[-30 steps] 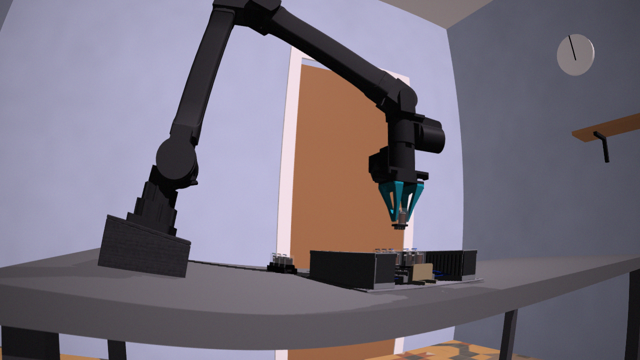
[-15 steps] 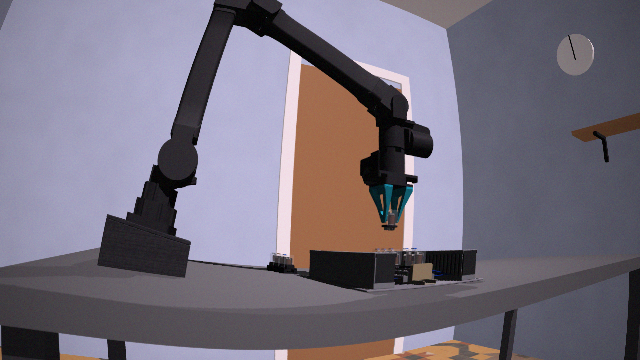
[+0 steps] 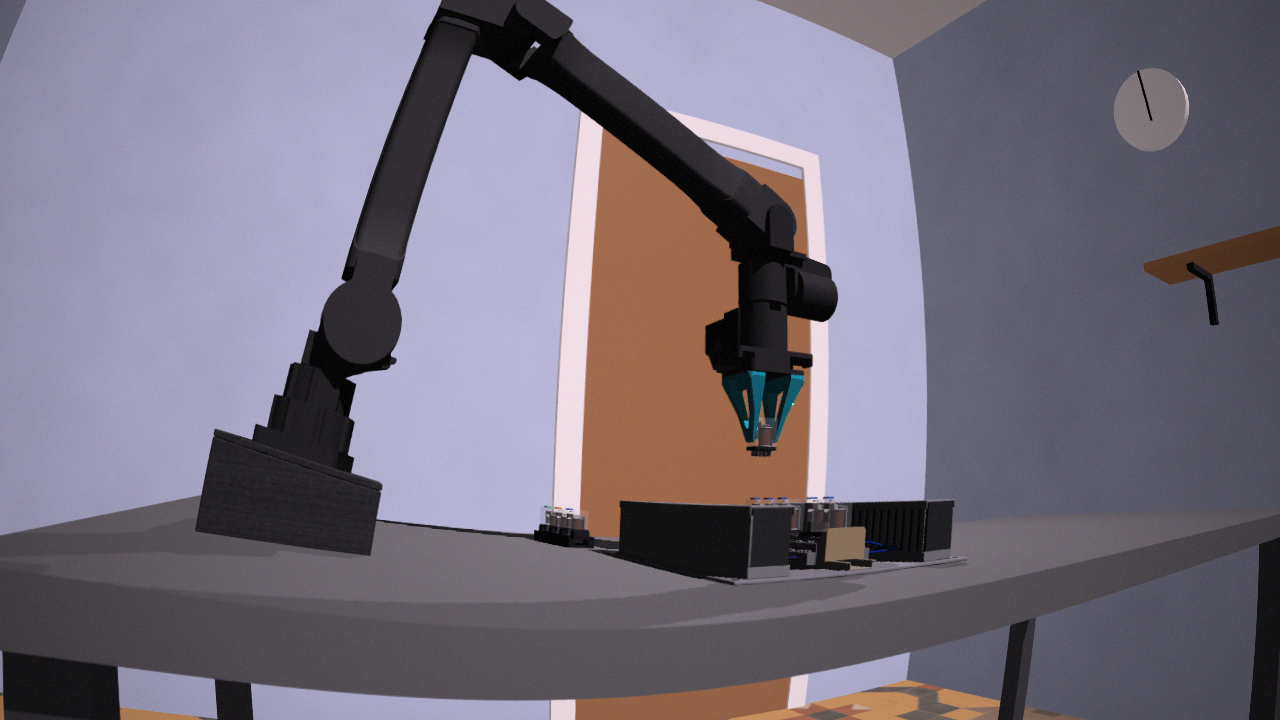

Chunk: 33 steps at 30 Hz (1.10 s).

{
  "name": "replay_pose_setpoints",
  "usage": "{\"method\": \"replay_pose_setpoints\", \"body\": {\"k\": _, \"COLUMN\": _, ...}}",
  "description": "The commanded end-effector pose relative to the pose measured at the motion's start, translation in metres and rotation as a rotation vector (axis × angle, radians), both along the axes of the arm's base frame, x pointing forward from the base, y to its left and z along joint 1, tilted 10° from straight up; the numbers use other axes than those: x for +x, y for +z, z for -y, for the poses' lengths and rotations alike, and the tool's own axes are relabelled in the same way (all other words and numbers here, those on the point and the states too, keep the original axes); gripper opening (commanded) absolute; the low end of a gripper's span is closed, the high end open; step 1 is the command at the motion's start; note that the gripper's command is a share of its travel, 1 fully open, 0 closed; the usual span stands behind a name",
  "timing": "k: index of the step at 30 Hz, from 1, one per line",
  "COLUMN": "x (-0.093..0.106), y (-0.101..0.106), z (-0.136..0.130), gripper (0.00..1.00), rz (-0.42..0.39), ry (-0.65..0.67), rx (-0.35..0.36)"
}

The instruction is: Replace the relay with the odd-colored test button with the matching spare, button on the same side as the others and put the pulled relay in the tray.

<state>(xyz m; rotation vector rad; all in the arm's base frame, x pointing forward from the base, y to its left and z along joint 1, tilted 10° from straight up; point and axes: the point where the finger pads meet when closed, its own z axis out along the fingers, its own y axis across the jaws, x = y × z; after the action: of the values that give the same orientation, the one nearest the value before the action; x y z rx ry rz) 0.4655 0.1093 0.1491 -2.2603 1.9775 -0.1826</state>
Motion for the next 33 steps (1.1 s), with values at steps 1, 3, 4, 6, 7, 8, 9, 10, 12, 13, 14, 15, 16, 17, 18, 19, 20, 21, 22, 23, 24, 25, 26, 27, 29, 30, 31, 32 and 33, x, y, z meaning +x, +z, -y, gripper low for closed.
{"method": "replay_pose_setpoints", "body": {"k": 1, "x": 0.013, "y": 0.016, "z": -0.027, "gripper": 0.00, "rz": 0.023, "ry": -0.022, "rx": 0.014}}
{"method": "replay_pose_setpoints", "body": {"k": 3, "x": 0.012, "y": 0.016, "z": -0.040, "gripper": 0.00, "rz": 0.022, "ry": -0.021, "rx": 0.015}}
{"method": "replay_pose_setpoints", "body": {"k": 4, "x": 0.012, "y": 0.016, "z": -0.040, "gripper": 0.00, "rz": 0.022, "ry": -0.021, "rx": 0.015}}
{"method": "replay_pose_setpoints", "body": {"k": 6, "x": 0.012, "y": 0.016, "z": -0.046, "gripper": 0.00, "rz": 0.021, "ry": -0.021, "rx": 0.015}}
{"method": "replay_pose_setpoints", "body": {"k": 7, "x": 0.012, "y": 0.016, "z": -0.053, "gripper": 0.00, "rz": 0.021, "ry": -0.021, "rx": 0.015}}
{"method": "replay_pose_setpoints", "body": {"k": 8, "x": 0.012, "y": 0.016, "z": -0.059, "gripper": 0.00, "rz": 0.021, "ry": -0.021, "rx": 0.016}}
{"method": "replay_pose_setpoints", "body": {"k": 9, "x": 0.012, "y": 0.016, "z": -0.066, "gripper": 0.00, "rz": 0.021, "ry": -0.021, "rx": 0.016}}
{"method": "replay_pose_setpoints", "body": {"k": 10, "x": 0.012, "y": 0.016, "z": -0.072, "gripper": 0.00, "rz": 0.021, "ry": -0.021, "rx": 0.016}}
{"method": "replay_pose_setpoints", "body": {"k": 12, "x": 0.012, "y": 0.016, "z": -0.085, "gripper": 0.00, "rz": 0.020, "ry": -0.021, "rx": 0.017}}
{"method": "replay_pose_setpoints", "body": {"k": 13, "x": 0.011, "y": 0.016, "z": -0.092, "gripper": 0.00, "rz": 0.020, "ry": -0.021, "rx": 0.017}}
{"method": "replay_pose_setpoints", "body": {"k": 14, "x": 0.011, "y": 0.016, "z": -0.098, "gripper": 0.00, "rz": 0.020, "ry": -0.021, "rx": 0.018}}
{"method": "replay_pose_setpoints", "body": {"k": 15, "x": 0.011, "y": 0.017, "z": -0.105, "gripper": 0.00, "rz": 0.020, "ry": -0.021, "rx": 0.018}}
{"method": "replay_pose_setpoints", "body": {"k": 16, "x": 0.011, "y": 0.017, "z": -0.111, "gripper": 0.00, "rz": 0.020, "ry": -0.021, "rx": 0.018}}
{"method": "replay_pose_setpoints", "body": {"k": 17, "x": 0.011, "y": 0.017, "z": -0.117, "gripper": 0.00, "rz": 0.019, "ry": -0.021, "rx": 0.019}}
{"method": "replay_pose_setpoints", "body": {"k": 18, "x": 0.011, "y": 0.017, "z": -0.124, "gripper": 0.00, "rz": 0.019, "ry": -0.021, "rx": 0.019}}
{"method": "replay_pose_setpoints", "body": {"k": 19, "x": 0.011, "y": 0.017, "z": -0.130, "gripper": 0.00, "rz": 0.019, "ry": -0.021, "rx": 0.019}}
{"method": "replay_pose_setpoints", "body": {"k": 20, "x": 0.010, "y": 0.017, "z": -0.136, "gripper": 0.00, "rz": 0.019, "ry": -0.021, "rx": 0.020}}
{"method": "replay_pose_setpoints", "body": {"k": 21, "x": 0.010, "y": 0.017, "z": -0.136, "gripper": 0.00, "rz": 0.019, "ry": -0.021, "rx": 0.020}}
{"method": "replay_pose_setpoints", "body": {"k": 22, "x": 0.010, "y": 0.017, "z": -0.136, "gripper": 0.00, "rz": 0.019, "ry": -0.021, "rx": 0.020}}
{"method": "replay_pose_setpoints", "body": {"k": 23, "x": 0.010, "y": 0.017, "z": -0.142, "gripper": 0.00, "rz": 0.019, "ry": -0.021, "rx": 0.020}}
{"method": "replay_pose_setpoints", "body": {"k": 24, "x": 0.010, "y": 0.018, "z": -0.148, "gripper": 0.00, "rz": 0.019, "ry": -0.021, "rx": 0.020}}
{"method": "replay_pose_setpoints", "body": {"k": 25, "x": 0.010, "y": 0.018, "z": -0.154, "gripper": 0.00, "rz": 0.019, "ry": -0.021, "rx": 0.020}}
{"method": "replay_pose_setpoints", "body": {"k": 26, "x": 0.010, "y": 0.018, "z": -0.160, "gripper": 0.00, "rz": 0.019, "ry": -0.021, "rx": 0.021}}
{"method": "replay_pose_setpoints", "body": {"k": 27, "x": 0.010, "y": 0.018, "z": -0.165, "gripper": 0.00, "rz": 0.019, "ry": -0.021, "rx": 0.021}}
{"method": "replay_pose_setpoints", "body": {"k": 29, "x": 0.009, "y": 0.018, "z": -0.175, "gripper": 0.00, "rz": 0.018, "ry": -0.021, "rx": 0.021}}
{"method": "replay_pose_setpoints", "body": {"k": 30, "x": 0.009, "y": 0.018, "z": -0.180, "gripper": 0.00, "rz": 0.018, "ry": -0.021, "rx": 0.022}}
{"method": "replay_pose_setpoints", "body": {"k": 31, "x": 0.009, "y": 0.018, "z": -0.184, "gripper": 0.00, "rz": 0.018, "ry": -0.021, "rx": 0.022}}
{"method": "replay_pose_setpoints", "body": {"k": 32, "x": 0.009, "y": 0.019, "z": -0.188, "gripper": 0.00, "rz": 0.018, "ry": -0.020, "rx": 0.022}}
{"method": "replay_pose_setpoints", "body": {"k": 33, "x": 0.009, "y": 0.019, "z": -0.192, "gripper": 0.00, "rz": 0.018, "ry": -0.020, "rx": 0.022}}
